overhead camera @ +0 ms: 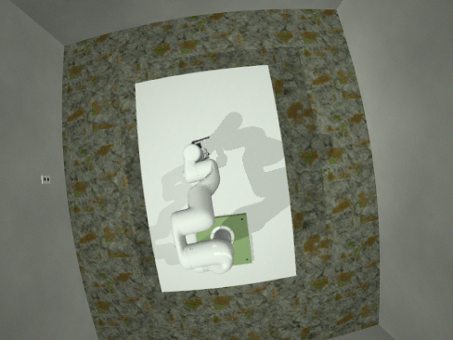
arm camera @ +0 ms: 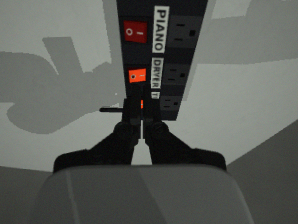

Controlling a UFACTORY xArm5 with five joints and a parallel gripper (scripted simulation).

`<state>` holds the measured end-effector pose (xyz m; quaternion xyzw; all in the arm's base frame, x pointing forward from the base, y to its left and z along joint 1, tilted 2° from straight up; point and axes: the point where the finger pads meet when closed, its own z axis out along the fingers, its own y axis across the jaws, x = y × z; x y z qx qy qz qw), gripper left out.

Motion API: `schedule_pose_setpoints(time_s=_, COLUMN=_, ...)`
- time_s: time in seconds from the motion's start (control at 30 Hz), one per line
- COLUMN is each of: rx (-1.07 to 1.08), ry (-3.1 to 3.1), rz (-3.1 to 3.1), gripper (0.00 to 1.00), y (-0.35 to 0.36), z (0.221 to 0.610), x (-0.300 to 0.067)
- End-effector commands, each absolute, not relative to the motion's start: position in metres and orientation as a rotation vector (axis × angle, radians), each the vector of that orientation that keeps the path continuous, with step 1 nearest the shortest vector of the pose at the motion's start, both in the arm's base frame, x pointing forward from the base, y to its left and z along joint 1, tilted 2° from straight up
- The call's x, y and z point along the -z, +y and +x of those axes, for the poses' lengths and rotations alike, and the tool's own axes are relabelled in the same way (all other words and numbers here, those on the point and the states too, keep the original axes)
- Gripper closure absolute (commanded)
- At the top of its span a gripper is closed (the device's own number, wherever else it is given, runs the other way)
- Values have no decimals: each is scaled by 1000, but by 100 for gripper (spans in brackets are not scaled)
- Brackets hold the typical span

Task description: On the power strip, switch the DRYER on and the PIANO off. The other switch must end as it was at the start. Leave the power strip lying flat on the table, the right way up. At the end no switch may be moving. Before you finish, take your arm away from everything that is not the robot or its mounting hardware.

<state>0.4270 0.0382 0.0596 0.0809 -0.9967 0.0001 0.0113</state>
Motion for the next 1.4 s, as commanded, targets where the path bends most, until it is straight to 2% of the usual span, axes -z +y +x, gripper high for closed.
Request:
schedule_pose_setpoints(time_s=0.0, rx=0, ry=-3113, rz=253, gripper=100, y=38, z=428, x=-61)
schedule_pose_setpoints(time_s=0.2, rx=0, ry=-3113, rz=253, gripper=100, y=38, z=428, x=-61)
schedule_pose_setpoints(time_s=0.23, rx=0, ry=-3113, rz=253, gripper=0, y=38, z=428, x=-61)
schedule_pose_setpoints(time_s=0.53, rx=0, ry=-3113, rz=252, gripper=0, y=37, z=429, x=-73)
schedule_pose_setpoints(time_s=1.03, rx=0, ry=-3112, rz=252, gripper=0, y=35, z=430, x=-150)
schedule_pose_setpoints(time_s=1.37, rx=0, ry=-3112, rz=252, gripper=0, y=35, z=430, x=-159)
